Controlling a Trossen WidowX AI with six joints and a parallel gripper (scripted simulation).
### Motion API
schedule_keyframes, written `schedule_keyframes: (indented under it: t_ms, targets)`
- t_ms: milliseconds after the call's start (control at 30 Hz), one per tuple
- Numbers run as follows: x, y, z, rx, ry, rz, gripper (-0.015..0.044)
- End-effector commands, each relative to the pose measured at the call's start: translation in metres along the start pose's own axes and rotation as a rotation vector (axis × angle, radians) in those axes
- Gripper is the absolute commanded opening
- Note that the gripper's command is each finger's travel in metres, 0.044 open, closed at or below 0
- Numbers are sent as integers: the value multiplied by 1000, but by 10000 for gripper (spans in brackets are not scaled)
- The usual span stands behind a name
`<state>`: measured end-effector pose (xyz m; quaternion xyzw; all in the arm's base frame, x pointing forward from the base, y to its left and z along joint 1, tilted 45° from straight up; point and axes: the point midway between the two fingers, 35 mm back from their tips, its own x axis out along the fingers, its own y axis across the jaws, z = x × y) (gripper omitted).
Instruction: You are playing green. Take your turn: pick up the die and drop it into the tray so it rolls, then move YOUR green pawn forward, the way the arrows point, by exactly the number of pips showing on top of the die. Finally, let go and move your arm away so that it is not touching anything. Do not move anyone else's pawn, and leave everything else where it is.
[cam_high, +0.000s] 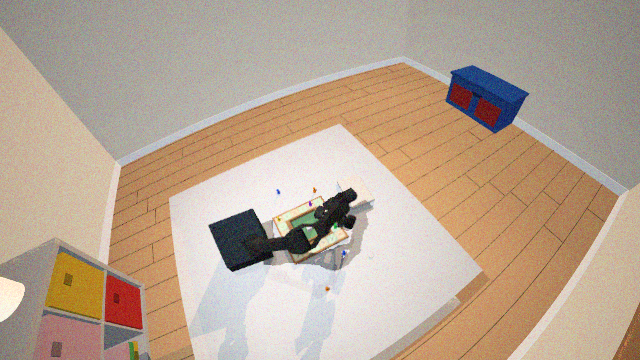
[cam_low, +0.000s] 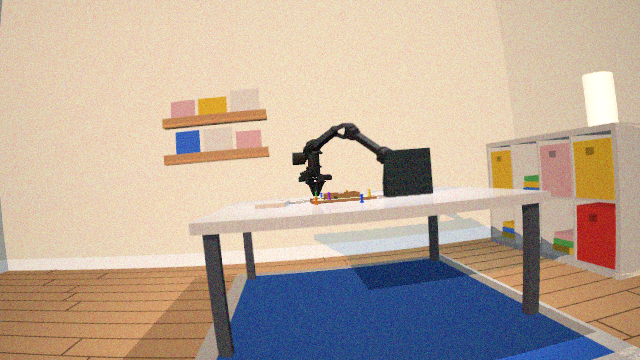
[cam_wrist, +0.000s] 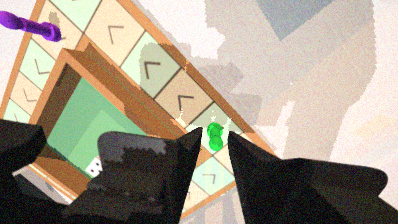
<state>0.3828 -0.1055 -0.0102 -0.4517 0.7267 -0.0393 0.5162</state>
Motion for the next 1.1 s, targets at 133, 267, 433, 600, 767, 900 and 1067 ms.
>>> schedule_keyframes:
  t_ms: [133, 267, 433, 600, 767, 900, 1067]
  targets:
    - [-39, 0, 1, -4, 5, 0, 341]
    - [-50, 0, 1, -6, 7, 0, 440]
    - [-61, 10, 0, 21, 1, 3, 440]
    - [-102, 78, -24, 218, -20, 27, 440]
    - [-120, 119, -49, 348, -17, 35, 440]
    - [-128, 146, -72, 446, -9, 33, 440]
    - [-123, 118, -48, 363, -30, 27, 440]
